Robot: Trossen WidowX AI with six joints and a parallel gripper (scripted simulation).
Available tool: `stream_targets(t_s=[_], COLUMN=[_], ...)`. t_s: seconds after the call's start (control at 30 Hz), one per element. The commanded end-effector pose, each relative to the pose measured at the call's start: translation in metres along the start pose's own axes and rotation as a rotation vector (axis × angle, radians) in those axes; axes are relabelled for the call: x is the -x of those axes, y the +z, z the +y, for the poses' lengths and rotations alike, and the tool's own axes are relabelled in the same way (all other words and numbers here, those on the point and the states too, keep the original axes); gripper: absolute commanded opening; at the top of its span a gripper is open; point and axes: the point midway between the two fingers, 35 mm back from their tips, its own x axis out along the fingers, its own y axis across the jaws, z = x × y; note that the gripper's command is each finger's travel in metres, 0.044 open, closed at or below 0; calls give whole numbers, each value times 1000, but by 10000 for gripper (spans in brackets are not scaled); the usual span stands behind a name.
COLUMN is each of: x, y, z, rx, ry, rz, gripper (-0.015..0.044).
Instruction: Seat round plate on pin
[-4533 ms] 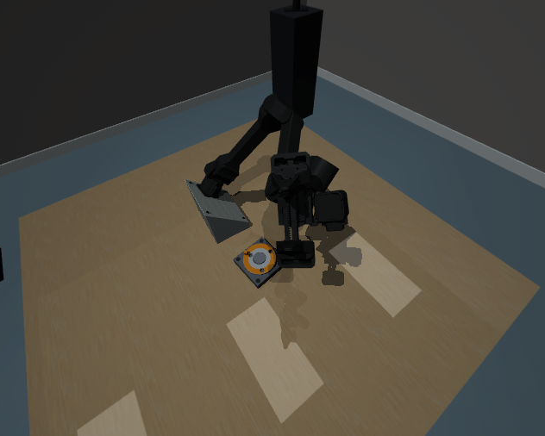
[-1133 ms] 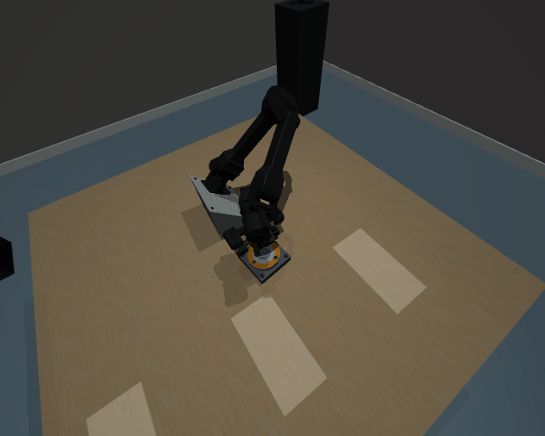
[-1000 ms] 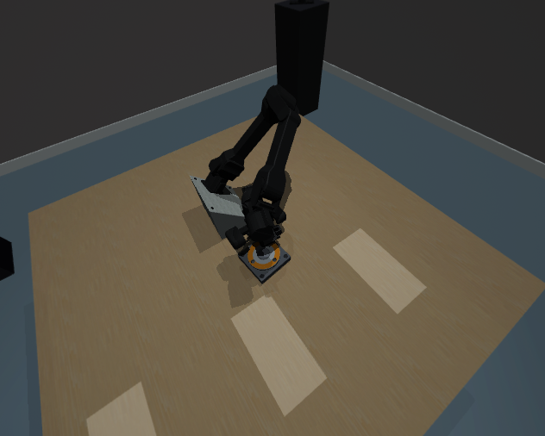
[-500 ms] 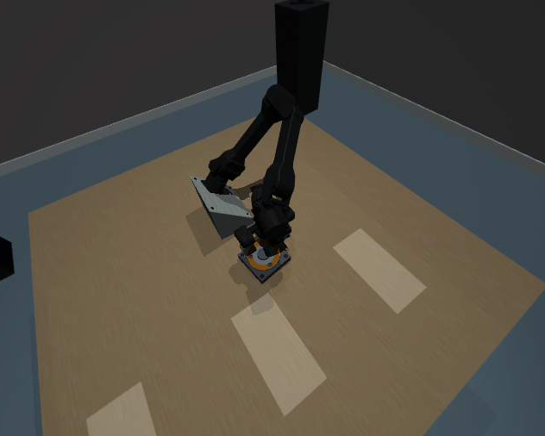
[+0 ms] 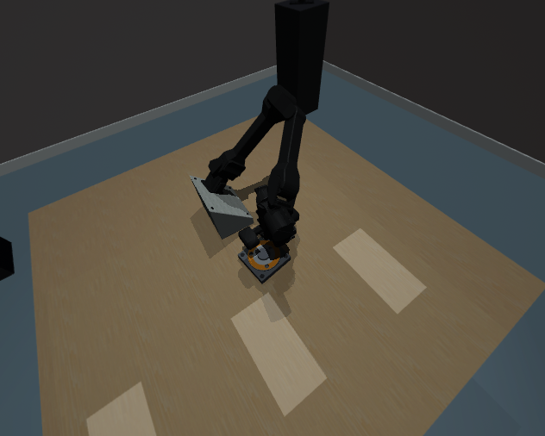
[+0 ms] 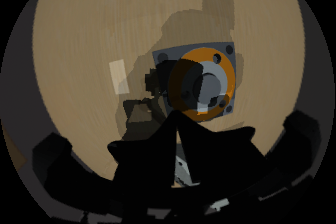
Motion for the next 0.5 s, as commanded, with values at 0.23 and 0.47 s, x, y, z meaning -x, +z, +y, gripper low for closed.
stream_targets(t_s=[0.23,0.47], x=[15,44], y=[5,2], z=[1,1], rx=[-3,-3], ry=[1,1], rz=[-2,-1], gripper=[0,0])
